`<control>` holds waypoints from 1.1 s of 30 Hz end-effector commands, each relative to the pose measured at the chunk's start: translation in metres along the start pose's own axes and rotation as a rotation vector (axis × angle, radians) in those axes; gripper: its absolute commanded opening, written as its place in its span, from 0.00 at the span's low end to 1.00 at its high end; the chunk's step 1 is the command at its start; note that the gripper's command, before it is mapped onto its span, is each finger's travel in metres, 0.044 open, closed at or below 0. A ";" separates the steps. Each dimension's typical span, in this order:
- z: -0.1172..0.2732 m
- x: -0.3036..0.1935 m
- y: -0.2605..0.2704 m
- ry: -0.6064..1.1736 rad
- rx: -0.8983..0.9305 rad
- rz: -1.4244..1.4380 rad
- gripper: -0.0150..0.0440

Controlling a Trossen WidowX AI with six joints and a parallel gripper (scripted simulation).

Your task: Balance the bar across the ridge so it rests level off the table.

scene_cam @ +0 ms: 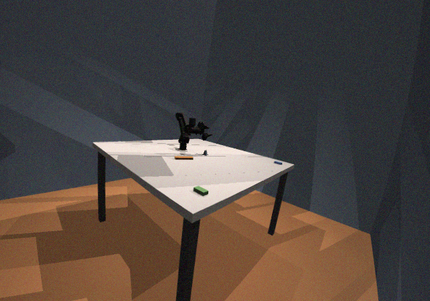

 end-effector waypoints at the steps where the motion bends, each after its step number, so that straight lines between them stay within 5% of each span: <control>1: 0.000 0.001 -0.001 -0.003 -0.003 0.002 0.89; 4: 0.002 0.013 -0.009 -0.036 -0.041 0.029 0.79; 19: 0.025 0.074 -0.067 -0.159 -0.352 0.197 0.79; 33: 0.064 0.108 -0.123 -0.098 -0.683 0.332 0.79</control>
Point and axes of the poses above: the point midway between the two fingers, 35 mm back from their tips, its own z axis back along the fingers, its own y axis across the jaws, x = y × z, the point moved 1 cm from there along z, back along the fingers, and after that the axes turned 3 degrees about -z, right-handed, at the moved point
